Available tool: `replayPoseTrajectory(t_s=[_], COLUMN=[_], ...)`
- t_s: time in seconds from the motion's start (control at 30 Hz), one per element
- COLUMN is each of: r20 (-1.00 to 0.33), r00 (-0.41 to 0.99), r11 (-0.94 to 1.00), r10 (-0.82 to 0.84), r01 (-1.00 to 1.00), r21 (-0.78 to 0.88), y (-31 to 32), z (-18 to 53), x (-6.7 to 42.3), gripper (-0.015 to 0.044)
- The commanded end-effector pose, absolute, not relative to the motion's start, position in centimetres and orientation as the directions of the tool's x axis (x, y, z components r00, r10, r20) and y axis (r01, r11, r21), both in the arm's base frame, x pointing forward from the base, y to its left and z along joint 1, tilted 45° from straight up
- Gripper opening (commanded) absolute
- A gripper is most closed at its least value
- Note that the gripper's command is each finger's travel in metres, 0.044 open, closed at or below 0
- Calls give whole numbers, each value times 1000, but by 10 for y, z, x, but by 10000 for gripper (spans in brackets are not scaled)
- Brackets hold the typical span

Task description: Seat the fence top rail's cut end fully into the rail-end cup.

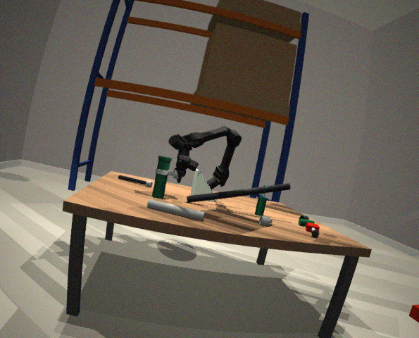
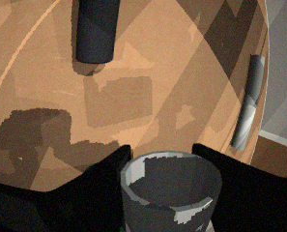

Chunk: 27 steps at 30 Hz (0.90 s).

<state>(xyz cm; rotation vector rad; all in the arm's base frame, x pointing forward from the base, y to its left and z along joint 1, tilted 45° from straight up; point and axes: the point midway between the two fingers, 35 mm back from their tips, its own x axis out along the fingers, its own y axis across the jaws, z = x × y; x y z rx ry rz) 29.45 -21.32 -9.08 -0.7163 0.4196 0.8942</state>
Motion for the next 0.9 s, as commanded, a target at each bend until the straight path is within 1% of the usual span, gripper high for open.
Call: replayPoseTrajectory(t_s=[0.0,0.67,0.87], r20=[-603,-611,-611], r00=[570,570,570], r11=[418,428,428], r10=[558,550,550], r01=[-821,-820,-820], r21=[-389,-379,-379], y=[-213,-213,-213], z=[-91,-91,-91], x=[293,296,296], gripper=[0,0,157])
